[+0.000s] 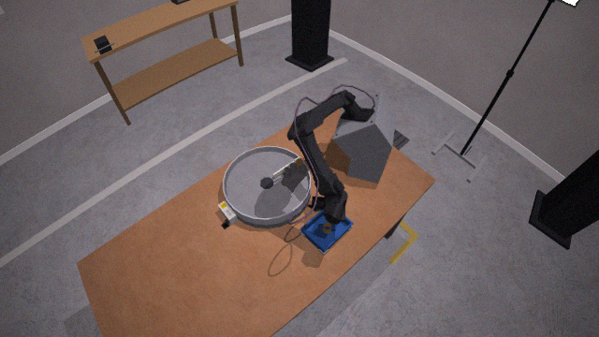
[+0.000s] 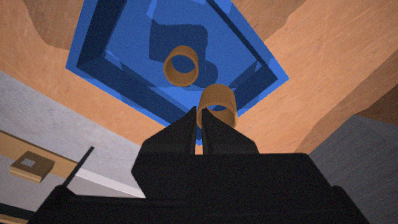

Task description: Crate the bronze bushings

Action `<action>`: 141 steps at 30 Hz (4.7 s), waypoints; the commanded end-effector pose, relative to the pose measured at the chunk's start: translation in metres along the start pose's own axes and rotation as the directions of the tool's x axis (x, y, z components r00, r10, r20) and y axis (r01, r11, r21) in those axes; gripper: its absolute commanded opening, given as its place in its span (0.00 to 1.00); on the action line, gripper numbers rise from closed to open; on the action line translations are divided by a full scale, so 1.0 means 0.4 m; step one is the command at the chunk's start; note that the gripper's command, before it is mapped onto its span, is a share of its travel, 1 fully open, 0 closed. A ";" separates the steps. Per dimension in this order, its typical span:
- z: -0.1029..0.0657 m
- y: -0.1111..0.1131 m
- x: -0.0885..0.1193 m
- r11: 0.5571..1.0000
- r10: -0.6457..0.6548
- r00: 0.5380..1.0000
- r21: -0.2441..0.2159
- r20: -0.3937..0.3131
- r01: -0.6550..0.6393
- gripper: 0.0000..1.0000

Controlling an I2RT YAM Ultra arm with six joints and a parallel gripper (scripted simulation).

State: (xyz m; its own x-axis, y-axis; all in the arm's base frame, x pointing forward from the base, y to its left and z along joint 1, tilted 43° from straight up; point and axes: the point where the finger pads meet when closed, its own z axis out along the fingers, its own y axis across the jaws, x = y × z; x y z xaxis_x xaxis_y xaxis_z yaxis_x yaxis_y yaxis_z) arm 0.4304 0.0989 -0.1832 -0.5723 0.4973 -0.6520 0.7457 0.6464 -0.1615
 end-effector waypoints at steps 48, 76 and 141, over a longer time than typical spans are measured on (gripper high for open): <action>-0.048 0.049 -0.001 0.999 0.003 1.000 -0.048 0.027 -0.002 0.00; -0.004 0.047 0.018 0.999 -0.014 1.000 -0.043 0.027 0.016 0.00; 0.067 0.027 0.024 0.999 -0.029 0.999 -0.028 0.022 0.030 0.00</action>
State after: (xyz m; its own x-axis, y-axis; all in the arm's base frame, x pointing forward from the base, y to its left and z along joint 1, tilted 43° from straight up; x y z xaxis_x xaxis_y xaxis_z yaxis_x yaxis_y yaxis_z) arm 0.4439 0.0851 -0.2127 -0.5743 0.4908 -0.6552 0.7402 0.6532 -0.1594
